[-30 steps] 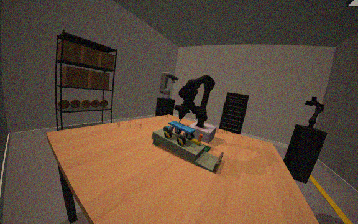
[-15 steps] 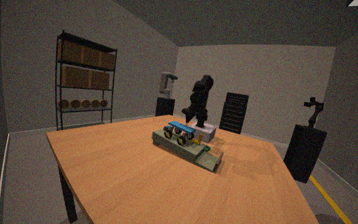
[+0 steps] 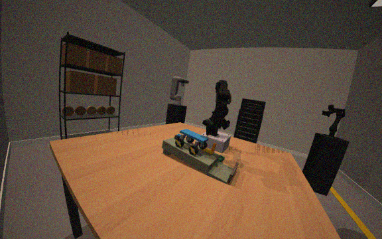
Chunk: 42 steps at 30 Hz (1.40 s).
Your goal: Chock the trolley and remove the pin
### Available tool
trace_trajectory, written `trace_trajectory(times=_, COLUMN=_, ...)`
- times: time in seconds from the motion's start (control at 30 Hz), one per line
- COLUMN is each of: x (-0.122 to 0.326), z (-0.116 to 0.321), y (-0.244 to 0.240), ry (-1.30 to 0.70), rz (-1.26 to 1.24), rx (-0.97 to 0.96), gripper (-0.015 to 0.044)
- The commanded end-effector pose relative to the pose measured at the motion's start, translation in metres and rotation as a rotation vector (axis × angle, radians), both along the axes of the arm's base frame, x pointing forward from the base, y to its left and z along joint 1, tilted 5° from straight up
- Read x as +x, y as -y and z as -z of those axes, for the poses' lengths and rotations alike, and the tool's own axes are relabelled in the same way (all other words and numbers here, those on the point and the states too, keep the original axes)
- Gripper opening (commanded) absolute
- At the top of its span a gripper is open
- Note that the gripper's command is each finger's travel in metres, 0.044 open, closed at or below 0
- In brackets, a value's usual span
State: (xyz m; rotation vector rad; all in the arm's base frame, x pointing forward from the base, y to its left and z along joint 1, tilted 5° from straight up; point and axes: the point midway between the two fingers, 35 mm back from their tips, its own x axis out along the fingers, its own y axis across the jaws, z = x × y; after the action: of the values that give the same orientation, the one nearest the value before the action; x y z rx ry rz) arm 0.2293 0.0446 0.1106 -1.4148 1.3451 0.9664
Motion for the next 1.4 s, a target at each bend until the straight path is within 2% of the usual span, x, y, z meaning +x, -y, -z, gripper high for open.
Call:
trace_trajectory(times=0.0, x=0.000, z=0.001, y=-0.013, ry=0.003, rz=0.004, rx=-0.002, gripper=0.0000)
trace_trajectory(times=0.33, x=0.000, z=0.007, y=-0.056, ry=0.002, rz=0.004, rx=0.002, gripper=0.0000)
trace_trajectory(times=0.53, x=0.000, z=0.008, y=-0.059, ry=-0.002, rz=-0.015, rx=0.004, gripper=0.0000)
trace_trajectory(times=1.37, x=-0.001, z=0.008, y=-0.054, ry=-0.129, rz=-0.740, rx=0.069, gripper=0.0000)
